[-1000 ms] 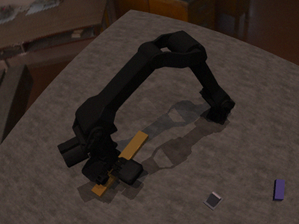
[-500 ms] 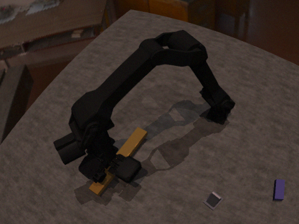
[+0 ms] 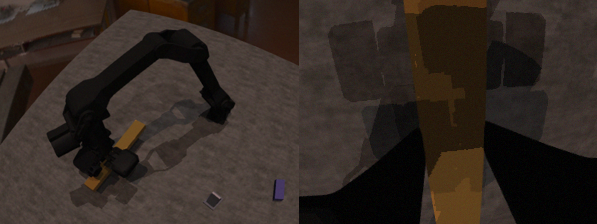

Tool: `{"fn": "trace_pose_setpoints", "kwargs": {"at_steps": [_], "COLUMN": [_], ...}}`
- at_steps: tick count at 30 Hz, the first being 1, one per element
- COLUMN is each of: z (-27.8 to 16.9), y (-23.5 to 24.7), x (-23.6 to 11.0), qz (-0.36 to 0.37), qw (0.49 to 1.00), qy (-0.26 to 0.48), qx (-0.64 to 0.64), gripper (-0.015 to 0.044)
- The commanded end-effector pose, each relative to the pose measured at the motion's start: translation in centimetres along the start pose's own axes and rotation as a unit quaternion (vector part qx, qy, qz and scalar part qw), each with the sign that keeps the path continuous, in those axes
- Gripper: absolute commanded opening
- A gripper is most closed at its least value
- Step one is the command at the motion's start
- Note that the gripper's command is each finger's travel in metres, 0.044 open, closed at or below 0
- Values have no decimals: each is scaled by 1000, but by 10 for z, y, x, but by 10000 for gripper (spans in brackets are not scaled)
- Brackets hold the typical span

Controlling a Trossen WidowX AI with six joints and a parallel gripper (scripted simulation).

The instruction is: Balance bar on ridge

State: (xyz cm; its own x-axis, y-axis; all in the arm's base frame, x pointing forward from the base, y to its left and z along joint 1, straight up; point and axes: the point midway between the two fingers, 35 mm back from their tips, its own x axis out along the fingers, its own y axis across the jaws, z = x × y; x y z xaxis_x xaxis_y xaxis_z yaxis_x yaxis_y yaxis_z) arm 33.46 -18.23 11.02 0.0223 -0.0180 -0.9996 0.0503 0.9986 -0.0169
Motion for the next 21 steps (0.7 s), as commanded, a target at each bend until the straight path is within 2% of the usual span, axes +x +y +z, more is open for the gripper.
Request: {"fn": "trace_pose_setpoints", "kwargs": {"at_steps": [1, 12, 21], "z": [0, -3, 3], "y": [0, 2, 23], "x": [-14, -42, -44], "qz": [0, 1, 2], "qw": [1000, 1000, 1000], "qy": [-3, -4, -4], "qx": [-2, -3, 5], "gripper": [0, 0, 0]}}
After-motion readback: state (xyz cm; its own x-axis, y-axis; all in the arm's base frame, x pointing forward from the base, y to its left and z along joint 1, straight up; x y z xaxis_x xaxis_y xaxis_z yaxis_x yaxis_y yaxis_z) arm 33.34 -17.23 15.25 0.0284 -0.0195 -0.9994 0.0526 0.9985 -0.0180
